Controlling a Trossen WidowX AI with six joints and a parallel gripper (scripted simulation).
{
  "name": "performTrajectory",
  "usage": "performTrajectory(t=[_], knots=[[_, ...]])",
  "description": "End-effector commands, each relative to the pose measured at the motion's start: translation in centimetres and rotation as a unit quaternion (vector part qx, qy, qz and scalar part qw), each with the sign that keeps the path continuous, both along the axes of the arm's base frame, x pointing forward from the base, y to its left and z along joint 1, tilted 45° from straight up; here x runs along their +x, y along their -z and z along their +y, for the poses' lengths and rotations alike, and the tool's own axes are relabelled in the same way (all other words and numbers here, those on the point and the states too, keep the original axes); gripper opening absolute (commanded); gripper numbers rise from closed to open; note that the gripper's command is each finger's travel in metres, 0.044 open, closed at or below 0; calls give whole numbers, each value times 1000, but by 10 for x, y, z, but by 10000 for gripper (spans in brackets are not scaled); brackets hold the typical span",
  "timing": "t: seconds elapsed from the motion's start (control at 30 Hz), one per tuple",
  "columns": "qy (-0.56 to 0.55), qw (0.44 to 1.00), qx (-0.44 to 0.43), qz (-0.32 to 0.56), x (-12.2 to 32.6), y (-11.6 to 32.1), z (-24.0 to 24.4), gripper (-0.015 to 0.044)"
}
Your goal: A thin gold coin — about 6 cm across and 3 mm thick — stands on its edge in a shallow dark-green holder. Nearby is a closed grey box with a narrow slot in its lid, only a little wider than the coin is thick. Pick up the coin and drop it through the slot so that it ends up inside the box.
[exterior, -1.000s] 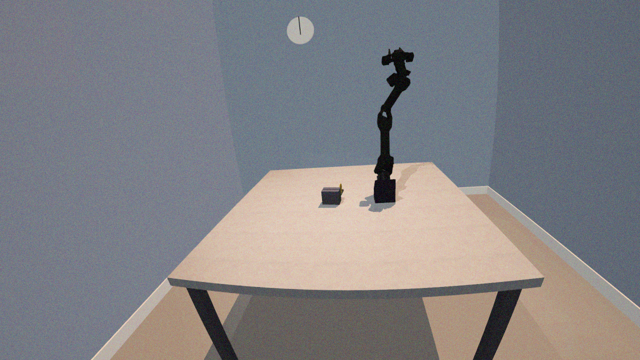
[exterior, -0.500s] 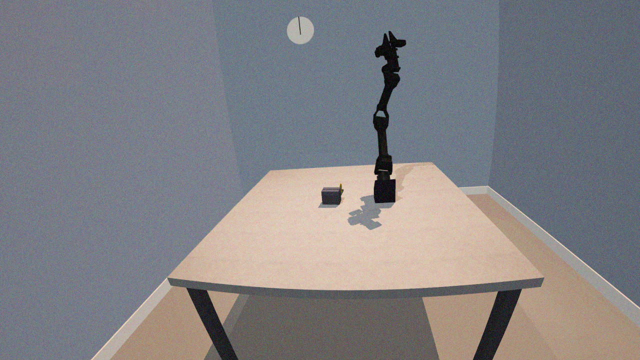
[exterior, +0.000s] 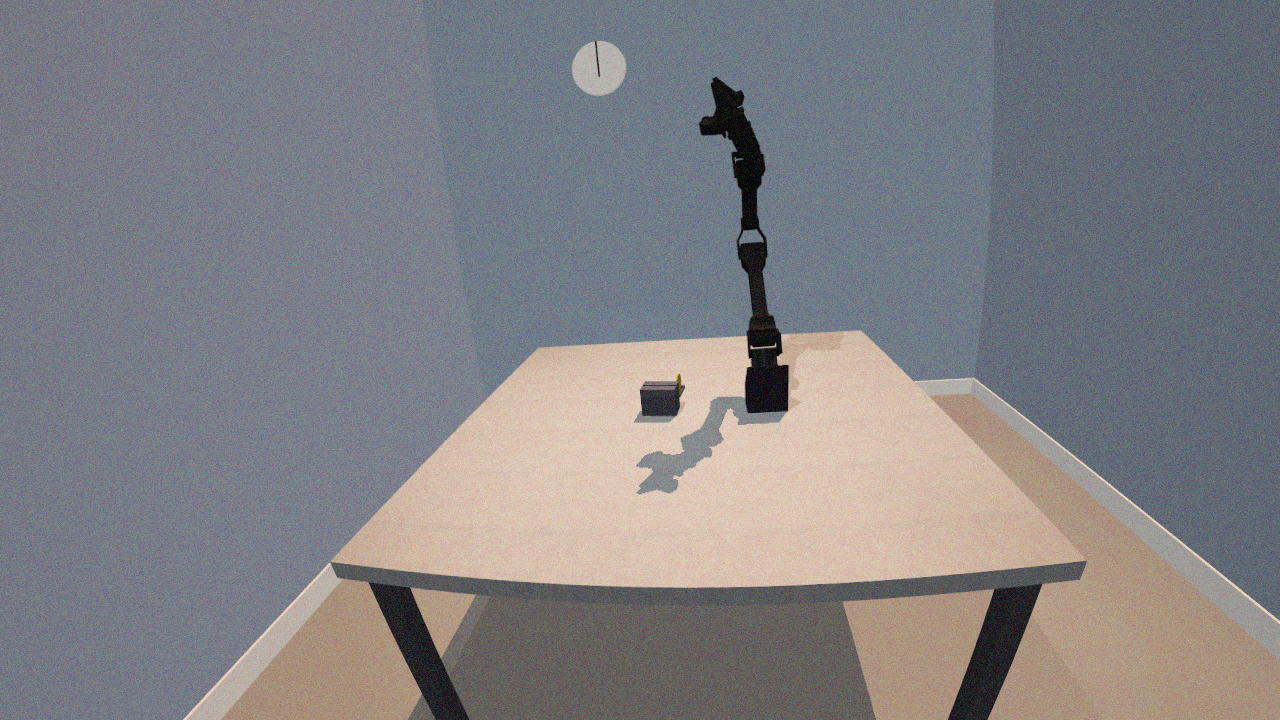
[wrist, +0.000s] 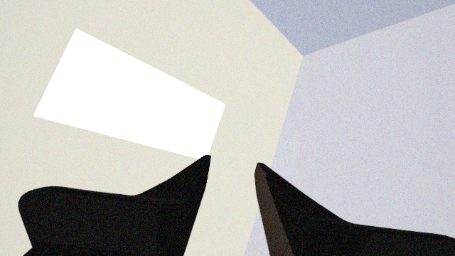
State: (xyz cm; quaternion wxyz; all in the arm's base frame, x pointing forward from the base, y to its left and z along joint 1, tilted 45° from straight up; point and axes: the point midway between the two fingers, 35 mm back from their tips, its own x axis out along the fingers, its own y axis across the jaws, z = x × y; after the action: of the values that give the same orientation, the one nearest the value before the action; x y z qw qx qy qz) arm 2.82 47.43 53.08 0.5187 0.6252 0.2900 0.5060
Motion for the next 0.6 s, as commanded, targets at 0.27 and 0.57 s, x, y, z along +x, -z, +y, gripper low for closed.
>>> performTrajectory(t=[0.27, 0.57], knots=[[199, 892, -351, -205, 144, 126, -22, 161], [217, 680, -631, -305, 238, 224, -103, 161]])
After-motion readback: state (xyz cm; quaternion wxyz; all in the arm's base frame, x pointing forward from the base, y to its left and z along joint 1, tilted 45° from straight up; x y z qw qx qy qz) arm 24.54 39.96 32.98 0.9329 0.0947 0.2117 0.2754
